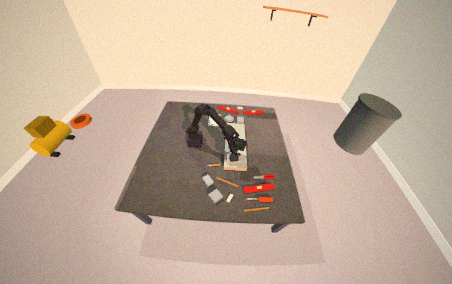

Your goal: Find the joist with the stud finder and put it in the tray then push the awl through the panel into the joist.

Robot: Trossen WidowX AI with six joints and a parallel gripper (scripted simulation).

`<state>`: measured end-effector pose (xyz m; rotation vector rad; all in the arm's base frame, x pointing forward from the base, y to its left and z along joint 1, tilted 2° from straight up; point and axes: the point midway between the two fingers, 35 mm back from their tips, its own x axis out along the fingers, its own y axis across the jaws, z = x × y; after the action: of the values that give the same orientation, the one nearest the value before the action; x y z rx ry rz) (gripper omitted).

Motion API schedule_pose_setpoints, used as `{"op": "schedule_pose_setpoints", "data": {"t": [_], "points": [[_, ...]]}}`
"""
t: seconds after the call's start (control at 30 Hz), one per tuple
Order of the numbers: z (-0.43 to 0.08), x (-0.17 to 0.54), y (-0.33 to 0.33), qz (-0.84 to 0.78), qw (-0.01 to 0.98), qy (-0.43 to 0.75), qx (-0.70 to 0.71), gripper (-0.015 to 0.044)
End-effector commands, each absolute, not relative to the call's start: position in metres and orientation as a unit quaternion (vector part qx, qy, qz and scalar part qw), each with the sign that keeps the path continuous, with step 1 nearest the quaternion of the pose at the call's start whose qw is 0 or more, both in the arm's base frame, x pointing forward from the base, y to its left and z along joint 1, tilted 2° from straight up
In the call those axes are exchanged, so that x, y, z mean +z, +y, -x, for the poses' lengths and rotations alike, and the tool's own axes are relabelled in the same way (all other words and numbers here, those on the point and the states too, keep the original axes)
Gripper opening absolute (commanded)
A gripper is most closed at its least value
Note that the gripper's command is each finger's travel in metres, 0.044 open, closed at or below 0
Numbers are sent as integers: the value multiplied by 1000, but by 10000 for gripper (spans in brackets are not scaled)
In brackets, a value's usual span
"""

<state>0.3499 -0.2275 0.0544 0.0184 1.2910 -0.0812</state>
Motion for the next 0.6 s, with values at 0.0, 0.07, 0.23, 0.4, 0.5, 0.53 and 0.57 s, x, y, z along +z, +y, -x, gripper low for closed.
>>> {"op": "schedule_pose_setpoints", "data": {"t": [0.0,0.07,0.23,0.4,0.5,0.53,0.57], "points": [[-350,46,-228,-8,799,600,-40,0],[-350,42,-228,-8,799,600,-40,0],[-350,38,-229,-8,799,600,-40,0],[-350,31,-229,-8,799,600,-40,0],[-350,26,-229,-8,799,600,-40,0],[-349,24,-229,-8,799,600,-40,0],[-349,24,-229,-8,799,600,-40,0]]}}
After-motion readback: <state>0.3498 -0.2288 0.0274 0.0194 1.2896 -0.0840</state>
